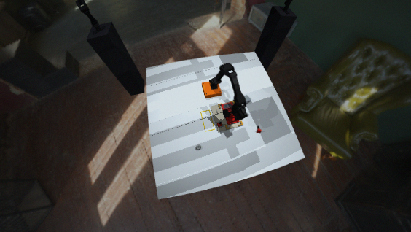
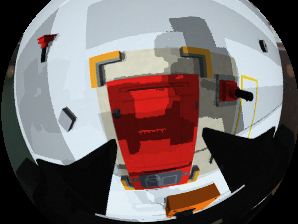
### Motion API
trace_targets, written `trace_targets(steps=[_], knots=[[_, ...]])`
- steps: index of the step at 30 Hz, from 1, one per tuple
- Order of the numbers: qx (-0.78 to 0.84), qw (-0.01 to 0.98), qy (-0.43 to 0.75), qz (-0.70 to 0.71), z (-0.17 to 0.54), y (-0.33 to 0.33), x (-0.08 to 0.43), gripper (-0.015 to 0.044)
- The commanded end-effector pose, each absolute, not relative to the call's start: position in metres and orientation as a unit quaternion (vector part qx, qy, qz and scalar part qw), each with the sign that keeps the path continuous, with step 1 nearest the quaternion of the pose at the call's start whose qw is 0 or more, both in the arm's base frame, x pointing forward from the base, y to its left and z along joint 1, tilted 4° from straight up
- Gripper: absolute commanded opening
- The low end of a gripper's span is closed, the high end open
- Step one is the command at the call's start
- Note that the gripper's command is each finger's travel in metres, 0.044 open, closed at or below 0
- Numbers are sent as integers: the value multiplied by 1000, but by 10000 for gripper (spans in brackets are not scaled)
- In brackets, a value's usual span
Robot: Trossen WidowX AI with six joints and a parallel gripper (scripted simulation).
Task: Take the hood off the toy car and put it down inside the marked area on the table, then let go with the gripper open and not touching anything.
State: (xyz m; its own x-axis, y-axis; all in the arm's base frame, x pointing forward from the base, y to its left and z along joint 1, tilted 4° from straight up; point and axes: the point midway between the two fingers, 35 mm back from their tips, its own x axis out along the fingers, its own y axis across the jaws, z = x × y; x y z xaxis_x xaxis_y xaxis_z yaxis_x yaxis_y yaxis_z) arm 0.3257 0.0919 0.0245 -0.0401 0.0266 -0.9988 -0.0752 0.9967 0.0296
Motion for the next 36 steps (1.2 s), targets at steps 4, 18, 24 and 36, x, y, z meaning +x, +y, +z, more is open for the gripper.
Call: trace_targets(steps=[4,18,24,36], knots=[[-17,692,721,35,20,92,325,440],[-17,692,721,35,13,92,325,440],[-17,692,721,35,10,92,324,440],[-17,692,721,35,5,92,324,440]])
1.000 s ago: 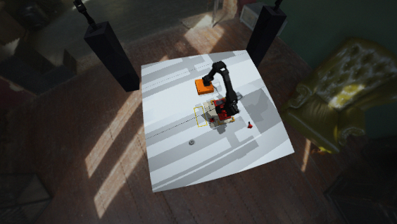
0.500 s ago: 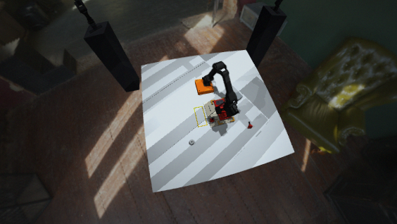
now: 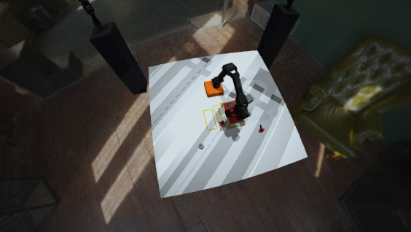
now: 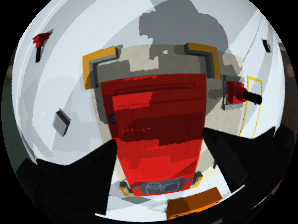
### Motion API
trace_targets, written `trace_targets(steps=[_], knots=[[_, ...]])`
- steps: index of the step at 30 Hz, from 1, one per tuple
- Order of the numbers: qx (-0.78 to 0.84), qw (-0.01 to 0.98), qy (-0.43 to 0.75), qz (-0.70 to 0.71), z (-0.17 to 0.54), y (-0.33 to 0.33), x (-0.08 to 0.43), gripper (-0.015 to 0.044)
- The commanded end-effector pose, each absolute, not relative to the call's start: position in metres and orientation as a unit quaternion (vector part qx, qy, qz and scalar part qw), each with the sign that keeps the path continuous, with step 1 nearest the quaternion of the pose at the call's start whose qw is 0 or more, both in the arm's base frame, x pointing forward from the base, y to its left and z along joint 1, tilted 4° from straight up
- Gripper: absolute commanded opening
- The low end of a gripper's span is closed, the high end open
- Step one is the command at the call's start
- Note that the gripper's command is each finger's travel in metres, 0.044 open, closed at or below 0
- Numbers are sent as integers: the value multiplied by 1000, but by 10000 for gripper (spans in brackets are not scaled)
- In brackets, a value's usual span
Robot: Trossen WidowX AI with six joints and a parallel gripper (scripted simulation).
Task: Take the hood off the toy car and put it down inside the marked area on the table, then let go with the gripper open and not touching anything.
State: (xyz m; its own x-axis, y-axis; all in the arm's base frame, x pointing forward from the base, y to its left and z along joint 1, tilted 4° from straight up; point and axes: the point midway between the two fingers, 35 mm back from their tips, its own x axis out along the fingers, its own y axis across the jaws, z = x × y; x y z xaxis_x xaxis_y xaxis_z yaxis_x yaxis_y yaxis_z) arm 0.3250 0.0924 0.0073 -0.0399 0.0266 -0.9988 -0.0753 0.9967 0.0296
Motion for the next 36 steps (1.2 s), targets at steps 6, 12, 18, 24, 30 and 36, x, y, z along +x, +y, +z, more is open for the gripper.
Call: trace_targets(steps=[6,12,18,24,30,36], knots=[[-17,693,720,37,7,92,325,341],[-17,693,720,37,7,92,325,301],[-17,693,720,37,9,92,325,163],[-17,693,720,37,13,92,325,6],[-17,693,720,37,17,92,326,0],[-17,693,720,37,21,92,326,0]])
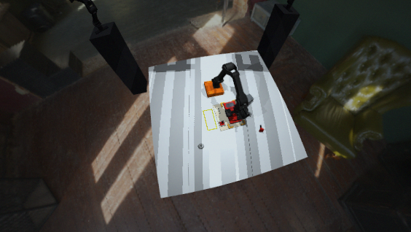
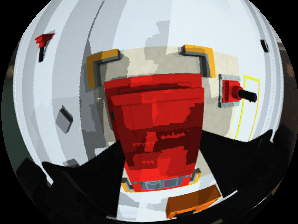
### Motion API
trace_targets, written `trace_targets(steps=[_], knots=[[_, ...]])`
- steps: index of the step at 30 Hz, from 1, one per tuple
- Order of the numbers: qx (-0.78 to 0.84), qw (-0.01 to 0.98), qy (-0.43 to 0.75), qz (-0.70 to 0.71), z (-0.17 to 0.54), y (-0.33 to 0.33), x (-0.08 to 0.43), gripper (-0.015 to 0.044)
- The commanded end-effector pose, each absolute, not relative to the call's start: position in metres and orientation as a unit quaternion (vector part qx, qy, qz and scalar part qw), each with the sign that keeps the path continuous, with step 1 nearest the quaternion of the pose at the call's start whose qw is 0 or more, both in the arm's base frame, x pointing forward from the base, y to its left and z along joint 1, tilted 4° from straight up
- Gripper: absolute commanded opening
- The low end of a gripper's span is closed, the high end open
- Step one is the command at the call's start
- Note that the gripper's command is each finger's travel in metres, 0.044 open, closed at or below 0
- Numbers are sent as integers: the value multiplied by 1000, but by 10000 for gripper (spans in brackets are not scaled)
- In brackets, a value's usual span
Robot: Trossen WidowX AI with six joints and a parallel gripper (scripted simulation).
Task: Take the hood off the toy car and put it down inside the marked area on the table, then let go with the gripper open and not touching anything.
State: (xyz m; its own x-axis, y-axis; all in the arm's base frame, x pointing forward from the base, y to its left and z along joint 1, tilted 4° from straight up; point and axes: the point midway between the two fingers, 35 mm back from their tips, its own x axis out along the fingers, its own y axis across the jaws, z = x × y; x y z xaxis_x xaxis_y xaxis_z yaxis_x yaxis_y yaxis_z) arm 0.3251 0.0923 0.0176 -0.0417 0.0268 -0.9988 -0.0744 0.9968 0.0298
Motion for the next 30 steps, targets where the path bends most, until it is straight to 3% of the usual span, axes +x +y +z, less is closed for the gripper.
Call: trace_targets(steps=[1,22,30], knots=[[-17,693,720,37,21,92,326,0],[-17,692,720,37,35,92,326,0],[-17,692,720,37,71,91,328,0]])
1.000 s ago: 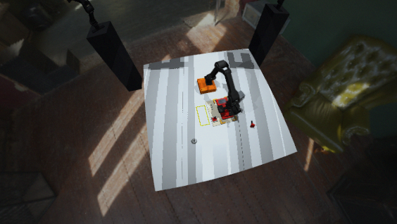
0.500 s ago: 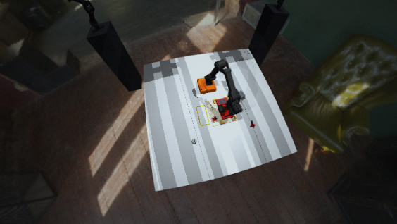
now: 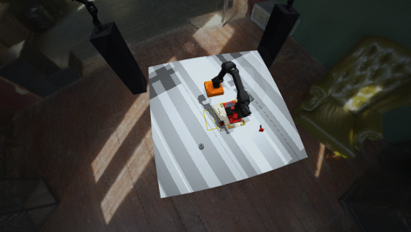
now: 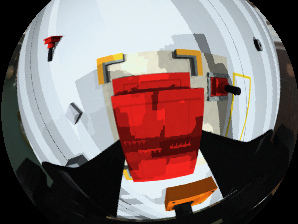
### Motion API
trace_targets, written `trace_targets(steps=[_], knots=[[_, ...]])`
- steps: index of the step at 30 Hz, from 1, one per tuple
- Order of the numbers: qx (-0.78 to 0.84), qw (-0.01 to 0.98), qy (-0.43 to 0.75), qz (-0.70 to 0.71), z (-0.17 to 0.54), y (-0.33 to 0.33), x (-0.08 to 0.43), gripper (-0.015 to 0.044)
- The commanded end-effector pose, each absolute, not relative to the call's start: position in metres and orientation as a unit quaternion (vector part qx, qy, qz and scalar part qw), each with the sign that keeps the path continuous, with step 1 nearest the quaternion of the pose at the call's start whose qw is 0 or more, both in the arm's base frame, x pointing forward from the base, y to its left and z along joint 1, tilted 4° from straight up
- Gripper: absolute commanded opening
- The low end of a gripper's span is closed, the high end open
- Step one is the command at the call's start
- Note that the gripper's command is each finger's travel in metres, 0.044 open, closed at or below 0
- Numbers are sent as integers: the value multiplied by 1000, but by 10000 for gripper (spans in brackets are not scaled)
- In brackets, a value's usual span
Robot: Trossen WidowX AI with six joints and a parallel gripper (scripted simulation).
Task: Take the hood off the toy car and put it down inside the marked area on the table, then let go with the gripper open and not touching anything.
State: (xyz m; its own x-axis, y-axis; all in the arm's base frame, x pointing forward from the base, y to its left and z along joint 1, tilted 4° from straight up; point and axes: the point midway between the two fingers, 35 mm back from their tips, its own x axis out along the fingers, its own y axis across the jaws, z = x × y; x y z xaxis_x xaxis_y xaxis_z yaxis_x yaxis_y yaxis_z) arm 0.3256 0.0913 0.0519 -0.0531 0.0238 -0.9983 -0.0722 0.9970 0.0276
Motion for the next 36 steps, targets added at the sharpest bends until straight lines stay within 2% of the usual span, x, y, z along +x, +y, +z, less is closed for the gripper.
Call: trace_targets(steps=[1,7,36], knots=[[-17,692,720,37,76,91,328,0],[-16,693,720,36,71,83,330,0],[-17,695,719,24,76,-79,329,0]])
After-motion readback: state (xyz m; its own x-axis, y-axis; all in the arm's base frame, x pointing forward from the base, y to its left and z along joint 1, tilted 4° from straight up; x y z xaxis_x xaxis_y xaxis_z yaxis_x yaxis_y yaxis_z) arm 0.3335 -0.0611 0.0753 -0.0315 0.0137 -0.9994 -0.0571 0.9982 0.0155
